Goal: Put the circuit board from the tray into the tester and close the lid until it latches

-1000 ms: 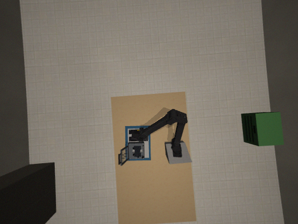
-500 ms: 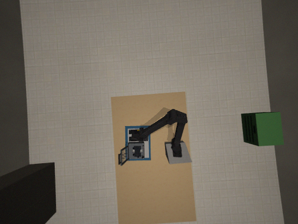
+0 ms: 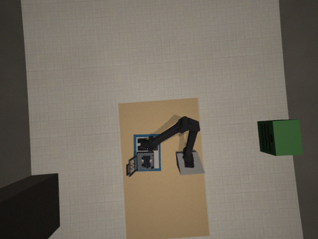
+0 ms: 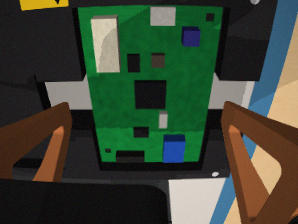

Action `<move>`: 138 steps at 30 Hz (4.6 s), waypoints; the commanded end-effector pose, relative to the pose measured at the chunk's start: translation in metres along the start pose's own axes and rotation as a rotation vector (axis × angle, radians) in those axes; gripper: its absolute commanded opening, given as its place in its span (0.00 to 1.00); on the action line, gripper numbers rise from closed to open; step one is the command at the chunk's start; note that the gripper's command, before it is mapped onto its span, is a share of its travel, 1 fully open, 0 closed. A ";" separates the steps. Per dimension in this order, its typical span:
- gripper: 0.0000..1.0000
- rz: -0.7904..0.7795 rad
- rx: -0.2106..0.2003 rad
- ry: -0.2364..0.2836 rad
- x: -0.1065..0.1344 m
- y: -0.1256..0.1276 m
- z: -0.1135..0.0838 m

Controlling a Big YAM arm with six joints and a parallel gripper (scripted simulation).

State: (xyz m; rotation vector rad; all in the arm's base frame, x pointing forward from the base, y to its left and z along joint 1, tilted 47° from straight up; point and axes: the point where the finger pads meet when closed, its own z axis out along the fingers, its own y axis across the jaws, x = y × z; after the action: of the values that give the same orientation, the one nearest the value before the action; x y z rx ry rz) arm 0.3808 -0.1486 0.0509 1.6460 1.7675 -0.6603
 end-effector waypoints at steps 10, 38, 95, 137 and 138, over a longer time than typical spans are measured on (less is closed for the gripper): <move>0.92 0.002 -0.001 -0.002 -0.003 0.000 0.009; 0.92 0.000 -0.013 -0.003 -0.002 0.005 0.011; 0.81 0.008 -0.022 -0.005 -0.005 0.007 0.008; 0.72 0.008 -0.022 -0.005 -0.005 0.007 0.008; 0.72 0.008 -0.022 -0.005 -0.005 0.007 0.008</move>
State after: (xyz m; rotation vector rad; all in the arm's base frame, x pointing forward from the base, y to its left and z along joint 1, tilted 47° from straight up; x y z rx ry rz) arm 0.3805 -0.1593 0.0400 1.6478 1.7713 -0.6675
